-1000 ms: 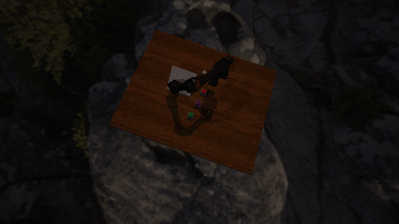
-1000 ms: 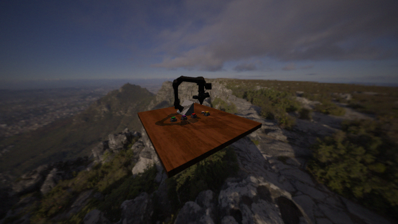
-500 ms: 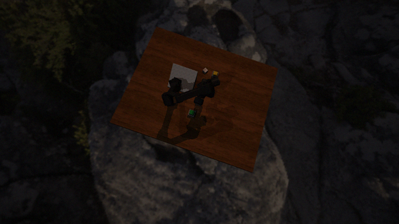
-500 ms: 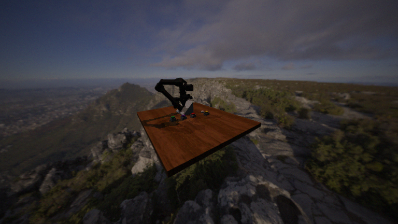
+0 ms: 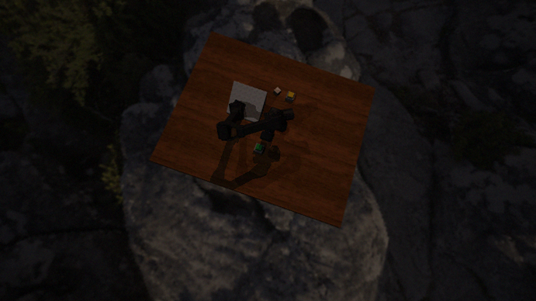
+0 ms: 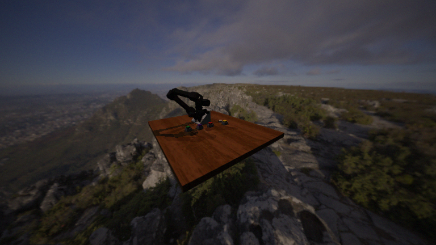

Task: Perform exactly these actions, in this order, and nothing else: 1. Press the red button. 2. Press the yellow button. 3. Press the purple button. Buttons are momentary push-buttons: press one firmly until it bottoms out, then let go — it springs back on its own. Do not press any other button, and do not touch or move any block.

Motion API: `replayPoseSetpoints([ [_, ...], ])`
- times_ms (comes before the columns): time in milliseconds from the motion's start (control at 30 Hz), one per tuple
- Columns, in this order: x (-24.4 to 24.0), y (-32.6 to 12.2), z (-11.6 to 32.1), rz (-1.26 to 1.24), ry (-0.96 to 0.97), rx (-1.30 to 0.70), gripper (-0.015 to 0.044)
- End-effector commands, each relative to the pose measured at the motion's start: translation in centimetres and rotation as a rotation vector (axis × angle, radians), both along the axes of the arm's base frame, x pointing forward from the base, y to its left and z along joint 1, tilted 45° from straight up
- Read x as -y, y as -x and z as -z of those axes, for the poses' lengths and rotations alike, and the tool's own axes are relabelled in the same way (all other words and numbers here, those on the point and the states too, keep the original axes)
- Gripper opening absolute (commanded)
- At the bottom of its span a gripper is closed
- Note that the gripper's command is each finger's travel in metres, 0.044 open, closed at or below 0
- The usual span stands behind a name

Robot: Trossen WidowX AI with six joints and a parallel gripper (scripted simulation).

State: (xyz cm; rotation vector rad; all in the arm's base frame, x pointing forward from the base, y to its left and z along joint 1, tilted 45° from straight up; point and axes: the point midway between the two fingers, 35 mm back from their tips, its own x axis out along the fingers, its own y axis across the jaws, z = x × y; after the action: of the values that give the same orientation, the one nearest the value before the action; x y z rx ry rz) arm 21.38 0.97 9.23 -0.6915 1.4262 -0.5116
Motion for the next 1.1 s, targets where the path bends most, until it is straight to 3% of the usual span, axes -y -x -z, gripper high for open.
replayPoseSetpoints([
  [0, 0.5, -0.2, 0.3, -0.005, -0.001, 0.009, 0.002],
  [1067, 2.5, -0.4, 2.3, -0.005, 0.001, 0.01, 0.002],
])
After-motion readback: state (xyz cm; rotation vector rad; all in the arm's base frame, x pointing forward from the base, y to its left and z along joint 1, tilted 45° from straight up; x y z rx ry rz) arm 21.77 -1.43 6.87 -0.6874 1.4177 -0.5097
